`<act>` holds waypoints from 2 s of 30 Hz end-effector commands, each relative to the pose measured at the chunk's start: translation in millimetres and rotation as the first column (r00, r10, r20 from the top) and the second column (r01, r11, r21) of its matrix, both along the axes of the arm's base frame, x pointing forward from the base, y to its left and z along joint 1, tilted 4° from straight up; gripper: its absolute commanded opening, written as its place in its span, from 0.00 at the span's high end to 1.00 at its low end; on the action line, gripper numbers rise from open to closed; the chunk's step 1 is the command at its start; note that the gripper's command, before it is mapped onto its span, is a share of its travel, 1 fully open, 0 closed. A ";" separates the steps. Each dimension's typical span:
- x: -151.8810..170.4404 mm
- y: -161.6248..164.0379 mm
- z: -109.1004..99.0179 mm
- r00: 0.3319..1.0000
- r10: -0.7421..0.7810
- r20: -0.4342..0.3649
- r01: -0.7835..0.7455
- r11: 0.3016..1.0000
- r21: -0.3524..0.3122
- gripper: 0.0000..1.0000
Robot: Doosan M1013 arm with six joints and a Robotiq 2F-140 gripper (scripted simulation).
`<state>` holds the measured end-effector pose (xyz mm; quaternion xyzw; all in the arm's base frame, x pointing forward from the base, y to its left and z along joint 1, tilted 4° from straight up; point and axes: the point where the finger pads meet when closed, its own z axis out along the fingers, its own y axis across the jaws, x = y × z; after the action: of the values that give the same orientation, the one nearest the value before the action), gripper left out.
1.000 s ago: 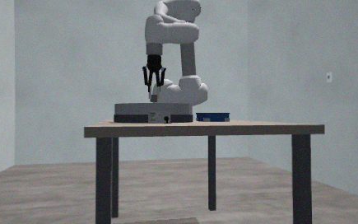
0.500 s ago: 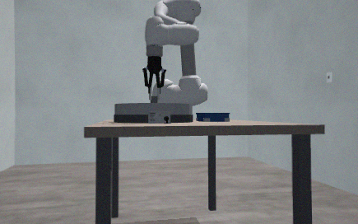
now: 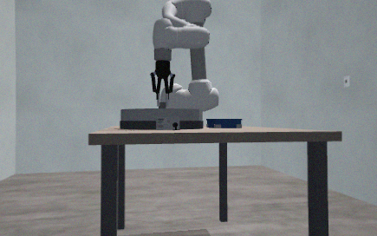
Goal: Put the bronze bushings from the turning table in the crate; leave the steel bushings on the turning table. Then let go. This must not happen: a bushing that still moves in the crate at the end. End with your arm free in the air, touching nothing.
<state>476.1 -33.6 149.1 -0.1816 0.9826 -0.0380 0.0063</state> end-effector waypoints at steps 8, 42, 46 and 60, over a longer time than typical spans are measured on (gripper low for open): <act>-3.6 1.0 -2.5 1.000 0.001 0.000 -0.001 1.000 0.006 1.00; -2.8 -1.0 -25.9 1.000 0.001 0.000 -0.001 1.000 0.006 1.00; -2.8 -1.2 -28.4 1.000 0.001 0.000 -0.001 1.000 0.006 1.00; -2.7 -1.5 -31.9 1.000 0.001 0.000 -0.001 1.000 0.006 1.00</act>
<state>477.4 -35.2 123.5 -0.1811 0.9827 -0.0377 0.0105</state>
